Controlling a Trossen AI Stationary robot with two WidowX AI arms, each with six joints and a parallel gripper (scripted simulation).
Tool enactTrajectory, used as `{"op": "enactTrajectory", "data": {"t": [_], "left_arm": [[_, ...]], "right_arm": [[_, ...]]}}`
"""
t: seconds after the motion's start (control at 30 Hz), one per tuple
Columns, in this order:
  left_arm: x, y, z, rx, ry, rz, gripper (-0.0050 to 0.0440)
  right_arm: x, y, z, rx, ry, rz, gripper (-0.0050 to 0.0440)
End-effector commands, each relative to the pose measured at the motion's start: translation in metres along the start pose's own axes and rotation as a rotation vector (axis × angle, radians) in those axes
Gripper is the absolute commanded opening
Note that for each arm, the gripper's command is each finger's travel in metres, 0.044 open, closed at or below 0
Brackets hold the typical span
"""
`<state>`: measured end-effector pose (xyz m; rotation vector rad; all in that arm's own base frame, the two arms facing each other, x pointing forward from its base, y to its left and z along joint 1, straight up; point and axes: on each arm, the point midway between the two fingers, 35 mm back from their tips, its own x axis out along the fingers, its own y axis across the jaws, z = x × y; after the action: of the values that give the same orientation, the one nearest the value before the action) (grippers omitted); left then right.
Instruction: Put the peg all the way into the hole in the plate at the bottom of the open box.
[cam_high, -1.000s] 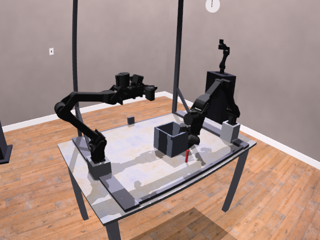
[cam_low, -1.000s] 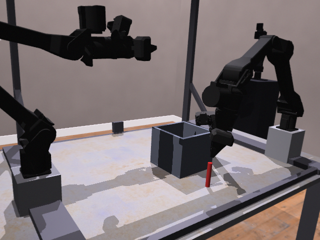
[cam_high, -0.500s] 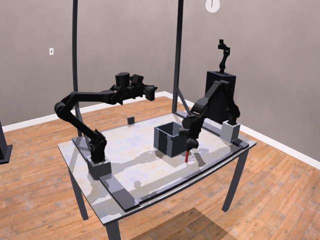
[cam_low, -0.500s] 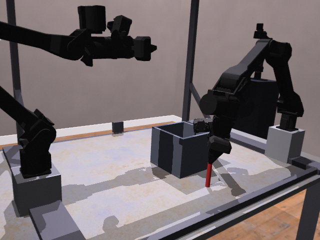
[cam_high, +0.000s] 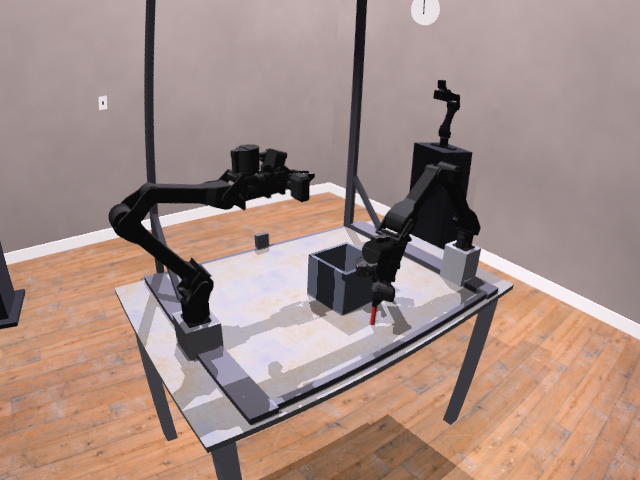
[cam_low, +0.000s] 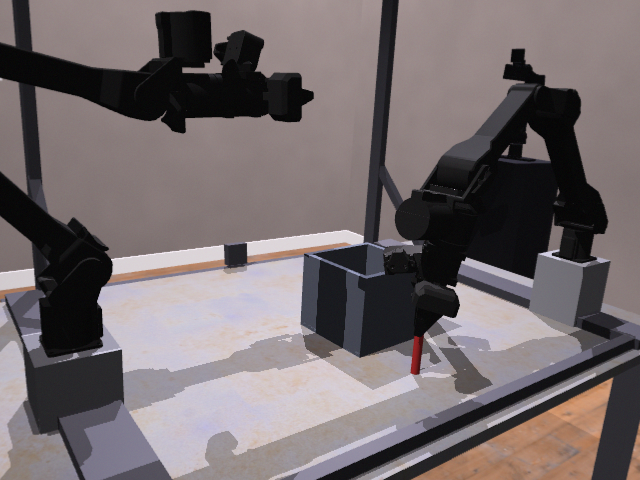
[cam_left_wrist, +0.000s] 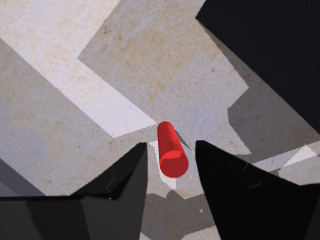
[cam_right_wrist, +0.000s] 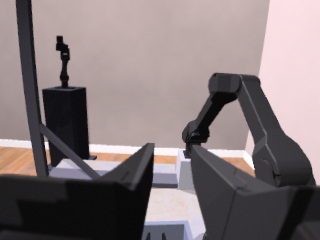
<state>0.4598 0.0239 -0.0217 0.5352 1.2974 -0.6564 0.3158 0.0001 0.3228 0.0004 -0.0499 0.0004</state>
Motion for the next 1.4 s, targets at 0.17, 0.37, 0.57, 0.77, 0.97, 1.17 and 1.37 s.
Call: {"op": "enactTrajectory", "data": {"t": [0.17, 0.37, 0.57, 0.77, 0.97, 1.17, 1.37], "left_arm": [[-0.003, 0.001, -0.001, -0.003, -0.001, 0.005, 0.0000], [-0.003, 0.001, -0.001, -0.003, -0.001, 0.005, -0.0001], [-0.015, 0.006, 0.006, 0.002, -0.021, 0.029, -0.0003], [-0.030, 0.007, 0.011, 0.004, -0.029, 0.039, -0.0005], [-0.039, 0.006, 0.013, 0.005, -0.029, 0.039, -0.0050], [-0.046, 0.006, 0.014, 0.006, -0.029, 0.039, -0.0050], [-0.055, 0.005, 0.017, 0.008, -0.028, 0.038, -0.0050]], "right_arm": [[0.000, -0.001, 0.010, -0.002, -0.020, -0.006, 0.0105], [0.000, -0.001, 0.010, -0.002, -0.020, -0.006, 0.0105], [0.000, -0.001, 0.010, -0.002, -0.020, -0.006, 0.0105], [0.000, -0.001, 0.010, -0.002, -0.020, -0.006, 0.0105], [0.000, -0.001, 0.010, -0.002, -0.020, -0.006, 0.0105], [0.000, -0.001, 0.010, -0.002, -0.020, -0.006, 0.0105], [0.000, -0.001, 0.010, -0.002, -0.020, -0.006, 0.0105]]}}
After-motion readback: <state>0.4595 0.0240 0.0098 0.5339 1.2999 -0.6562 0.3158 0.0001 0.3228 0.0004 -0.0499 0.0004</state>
